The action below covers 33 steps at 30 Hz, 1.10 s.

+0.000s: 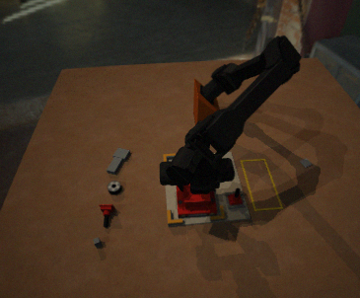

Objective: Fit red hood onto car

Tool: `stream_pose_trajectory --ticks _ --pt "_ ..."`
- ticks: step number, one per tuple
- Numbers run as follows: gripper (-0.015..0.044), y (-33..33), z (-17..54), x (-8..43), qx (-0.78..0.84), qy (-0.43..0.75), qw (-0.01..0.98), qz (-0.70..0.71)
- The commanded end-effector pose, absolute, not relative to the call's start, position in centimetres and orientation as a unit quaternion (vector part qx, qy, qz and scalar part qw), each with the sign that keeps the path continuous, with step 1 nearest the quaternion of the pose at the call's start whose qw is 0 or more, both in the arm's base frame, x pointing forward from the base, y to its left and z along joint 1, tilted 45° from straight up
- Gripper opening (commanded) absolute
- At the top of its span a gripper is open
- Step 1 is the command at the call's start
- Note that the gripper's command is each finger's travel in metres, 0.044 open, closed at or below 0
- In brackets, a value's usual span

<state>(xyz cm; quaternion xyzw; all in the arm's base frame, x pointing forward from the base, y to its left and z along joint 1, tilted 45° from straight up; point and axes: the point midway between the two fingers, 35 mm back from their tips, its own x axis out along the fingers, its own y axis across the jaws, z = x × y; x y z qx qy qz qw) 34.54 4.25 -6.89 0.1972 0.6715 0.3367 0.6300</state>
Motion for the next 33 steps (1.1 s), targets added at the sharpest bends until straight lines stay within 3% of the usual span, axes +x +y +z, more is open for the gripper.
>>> stream_pose_trajectory --ticks 1,26,33 --pt "0.0 4.48 -7.01 34.56 0.2 0.67 0.63 0.337" --pt "0.0 4.92 -7.54 34.43 0.197 0.671 0.63 0.337" --pt "0.0184 4.97 -7.59 34.42 0.197 0.672 0.63 0.337"
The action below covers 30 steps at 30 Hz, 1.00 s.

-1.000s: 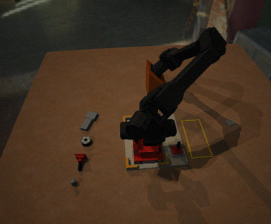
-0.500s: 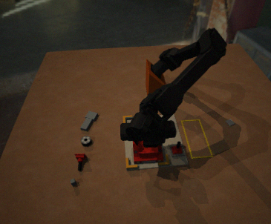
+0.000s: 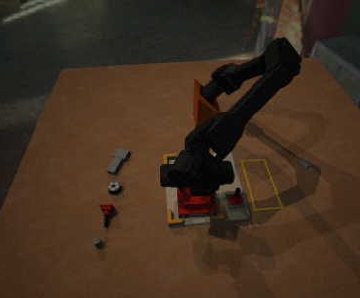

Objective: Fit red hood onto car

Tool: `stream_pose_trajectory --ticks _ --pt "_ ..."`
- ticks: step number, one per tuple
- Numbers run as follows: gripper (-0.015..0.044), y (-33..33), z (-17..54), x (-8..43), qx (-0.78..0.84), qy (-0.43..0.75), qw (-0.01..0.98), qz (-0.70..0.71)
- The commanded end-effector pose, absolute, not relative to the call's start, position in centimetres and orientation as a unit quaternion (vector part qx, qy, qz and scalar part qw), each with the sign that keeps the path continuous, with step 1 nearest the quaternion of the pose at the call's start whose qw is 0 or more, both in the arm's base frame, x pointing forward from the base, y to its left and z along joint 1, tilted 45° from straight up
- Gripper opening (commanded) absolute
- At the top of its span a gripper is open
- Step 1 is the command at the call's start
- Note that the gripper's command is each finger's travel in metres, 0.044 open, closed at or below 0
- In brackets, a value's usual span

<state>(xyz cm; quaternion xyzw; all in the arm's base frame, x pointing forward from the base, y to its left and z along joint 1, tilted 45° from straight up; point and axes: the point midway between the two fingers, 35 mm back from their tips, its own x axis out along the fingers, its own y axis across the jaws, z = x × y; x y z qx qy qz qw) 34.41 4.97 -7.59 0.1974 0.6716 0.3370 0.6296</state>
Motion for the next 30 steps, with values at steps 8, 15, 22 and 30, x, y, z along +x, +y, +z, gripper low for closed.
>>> stream_pose_trajectory --ticks 8,15,22,30 --pt "0.0394 5.0 -7.6 34.4 0.197 0.672 0.63 0.337" --pt "0.044 4.6 -7.2 34.6 0.197 0.671 0.63 0.337" --pt "0.044 0.4 -2.9 35.3 0.196 0.671 0.632 0.334" --pt "0.044 0.0 -2.4 35.3 0.196 0.671 0.633 0.334"
